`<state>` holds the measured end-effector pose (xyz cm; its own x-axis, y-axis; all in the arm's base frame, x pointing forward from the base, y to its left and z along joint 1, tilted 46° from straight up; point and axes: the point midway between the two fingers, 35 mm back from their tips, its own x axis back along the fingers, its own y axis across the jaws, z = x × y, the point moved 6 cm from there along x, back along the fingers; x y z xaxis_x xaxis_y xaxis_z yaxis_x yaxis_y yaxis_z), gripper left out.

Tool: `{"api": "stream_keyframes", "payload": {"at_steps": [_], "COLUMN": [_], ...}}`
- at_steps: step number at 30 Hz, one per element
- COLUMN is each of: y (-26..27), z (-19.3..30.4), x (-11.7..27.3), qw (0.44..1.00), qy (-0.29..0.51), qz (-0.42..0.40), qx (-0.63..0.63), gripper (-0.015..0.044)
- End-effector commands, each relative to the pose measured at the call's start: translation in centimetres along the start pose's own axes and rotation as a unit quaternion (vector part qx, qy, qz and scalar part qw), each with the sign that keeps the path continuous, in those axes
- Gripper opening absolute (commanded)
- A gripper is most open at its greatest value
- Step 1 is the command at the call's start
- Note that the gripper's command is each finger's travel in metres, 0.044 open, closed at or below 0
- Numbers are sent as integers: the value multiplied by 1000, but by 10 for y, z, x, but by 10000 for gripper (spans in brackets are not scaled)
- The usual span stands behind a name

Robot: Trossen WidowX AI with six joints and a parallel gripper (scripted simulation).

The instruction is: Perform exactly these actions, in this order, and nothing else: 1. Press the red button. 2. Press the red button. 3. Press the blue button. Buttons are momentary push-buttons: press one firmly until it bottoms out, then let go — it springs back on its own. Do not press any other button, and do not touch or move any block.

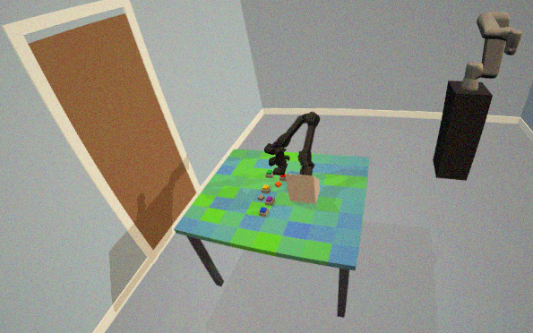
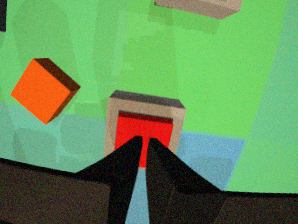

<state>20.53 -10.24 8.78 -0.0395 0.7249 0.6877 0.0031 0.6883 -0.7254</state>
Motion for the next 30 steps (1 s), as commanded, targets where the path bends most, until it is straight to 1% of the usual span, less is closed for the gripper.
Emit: {"api": "stream_keyframes", "payload": {"at_steps": [1,17,19,22,30], "y": [1,1,1,1,1], "z": [1,1,0,0,0], "x": [-4,-4,4,28,28], "qw": [1000,1000,1000,1000,1000], "qy": [2,2,1,2,2], "qz": [-1,-1,-1,-2,-2], "qx": [4,4,2,4,4], "gripper": [20,20,20,20,20]}}
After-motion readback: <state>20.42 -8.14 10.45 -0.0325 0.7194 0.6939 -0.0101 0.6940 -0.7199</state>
